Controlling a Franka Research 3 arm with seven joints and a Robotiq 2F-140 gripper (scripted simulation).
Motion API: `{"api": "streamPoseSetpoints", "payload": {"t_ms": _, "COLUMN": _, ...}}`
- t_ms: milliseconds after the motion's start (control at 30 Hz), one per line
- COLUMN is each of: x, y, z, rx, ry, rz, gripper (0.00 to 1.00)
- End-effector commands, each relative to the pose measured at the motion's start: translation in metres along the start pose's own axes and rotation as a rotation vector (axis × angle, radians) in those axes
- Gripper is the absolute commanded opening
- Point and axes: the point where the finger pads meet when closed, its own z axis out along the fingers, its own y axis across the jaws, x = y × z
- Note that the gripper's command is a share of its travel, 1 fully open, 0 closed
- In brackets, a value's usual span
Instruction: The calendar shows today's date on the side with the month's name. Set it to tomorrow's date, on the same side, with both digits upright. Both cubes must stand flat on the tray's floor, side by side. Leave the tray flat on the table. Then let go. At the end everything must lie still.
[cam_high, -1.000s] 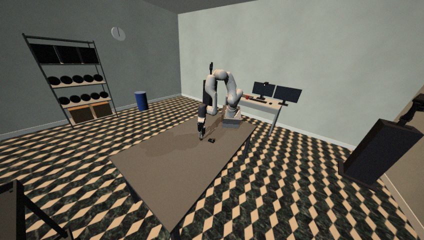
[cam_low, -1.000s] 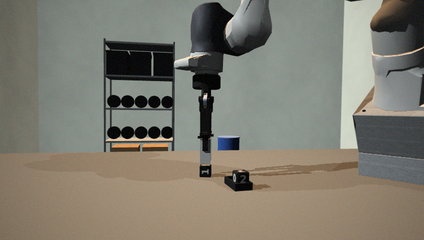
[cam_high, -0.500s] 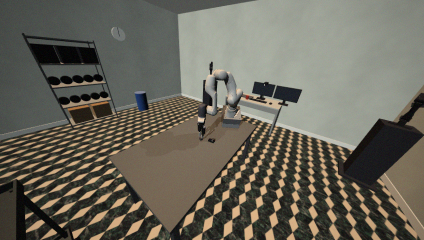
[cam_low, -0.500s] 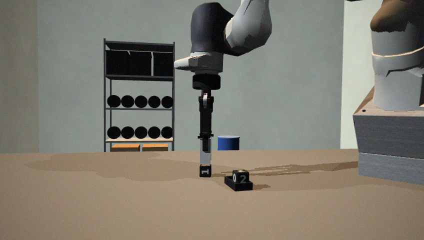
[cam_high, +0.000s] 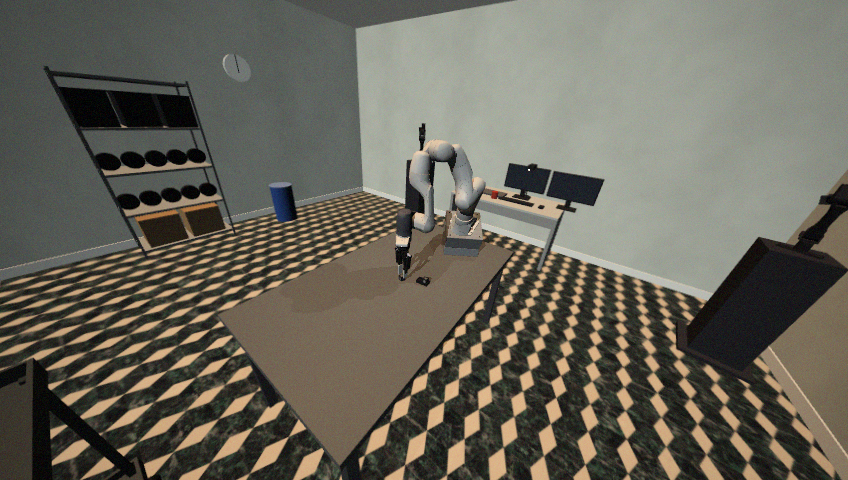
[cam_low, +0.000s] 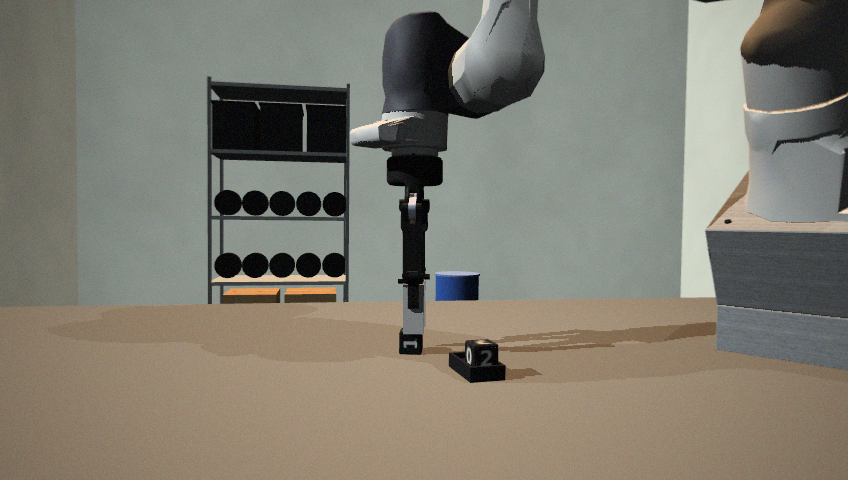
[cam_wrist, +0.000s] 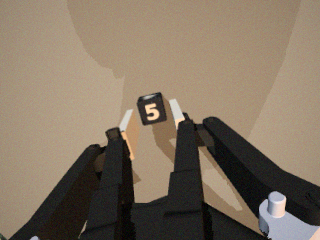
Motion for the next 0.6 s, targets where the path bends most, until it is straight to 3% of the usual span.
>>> {"api": "streamPoseSetpoints", "payload": {"t_ms": 0, "x": 0.003, "y": -0.001, "z": 0.005, "rx": 0.002, "ry": 0.008, "rz": 0.006, "gripper": 0.28}}
{"api": "streamPoseSetpoints", "payload": {"t_ms": 567, "x": 0.003, "y": -0.001, "z": 0.019, "rx": 0.002, "ry": 0.008, "rz": 0.006, "gripper": 0.28}}
